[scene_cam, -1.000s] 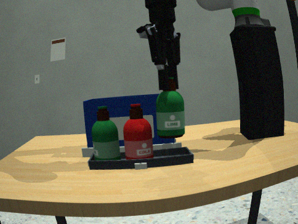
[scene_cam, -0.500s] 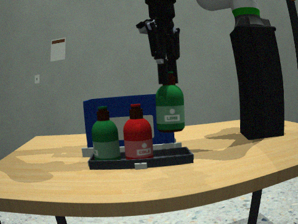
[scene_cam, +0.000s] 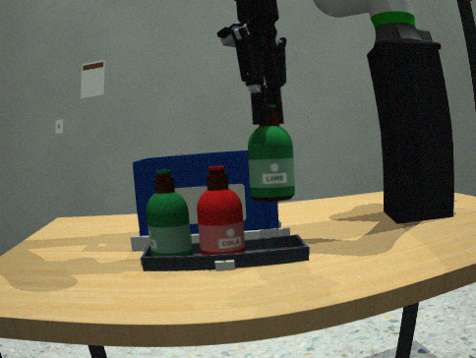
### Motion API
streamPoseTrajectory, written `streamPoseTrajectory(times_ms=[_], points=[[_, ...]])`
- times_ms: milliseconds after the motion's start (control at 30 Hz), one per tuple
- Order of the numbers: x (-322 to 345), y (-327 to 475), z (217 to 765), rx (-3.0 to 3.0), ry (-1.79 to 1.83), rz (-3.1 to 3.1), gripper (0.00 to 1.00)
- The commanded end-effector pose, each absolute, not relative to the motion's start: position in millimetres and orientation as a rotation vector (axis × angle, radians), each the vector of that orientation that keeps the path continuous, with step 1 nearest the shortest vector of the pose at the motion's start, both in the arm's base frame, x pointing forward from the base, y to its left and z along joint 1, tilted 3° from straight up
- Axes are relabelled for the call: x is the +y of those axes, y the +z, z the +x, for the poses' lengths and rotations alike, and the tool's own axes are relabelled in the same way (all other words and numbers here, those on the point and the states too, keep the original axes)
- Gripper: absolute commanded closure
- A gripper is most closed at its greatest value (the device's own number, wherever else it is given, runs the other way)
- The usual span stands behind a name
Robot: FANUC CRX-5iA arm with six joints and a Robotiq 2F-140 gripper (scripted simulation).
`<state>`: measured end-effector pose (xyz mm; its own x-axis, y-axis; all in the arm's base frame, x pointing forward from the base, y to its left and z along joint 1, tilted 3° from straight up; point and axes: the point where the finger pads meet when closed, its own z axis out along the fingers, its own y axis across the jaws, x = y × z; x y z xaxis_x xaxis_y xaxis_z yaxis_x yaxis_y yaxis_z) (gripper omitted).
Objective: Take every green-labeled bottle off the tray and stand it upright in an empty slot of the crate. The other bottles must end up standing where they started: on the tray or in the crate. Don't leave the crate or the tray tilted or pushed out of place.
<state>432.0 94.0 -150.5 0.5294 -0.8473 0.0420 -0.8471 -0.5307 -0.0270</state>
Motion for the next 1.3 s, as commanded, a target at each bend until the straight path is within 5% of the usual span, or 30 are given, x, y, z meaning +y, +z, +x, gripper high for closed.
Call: streamPoseTrajectory(times_ms=[0,1267], points=[[94.4,-146.7,432.7,1.519,-0.080,-2.743,0.90],[94.8,-107.0,430.6,1.519,-0.080,-2.743,0.90]])
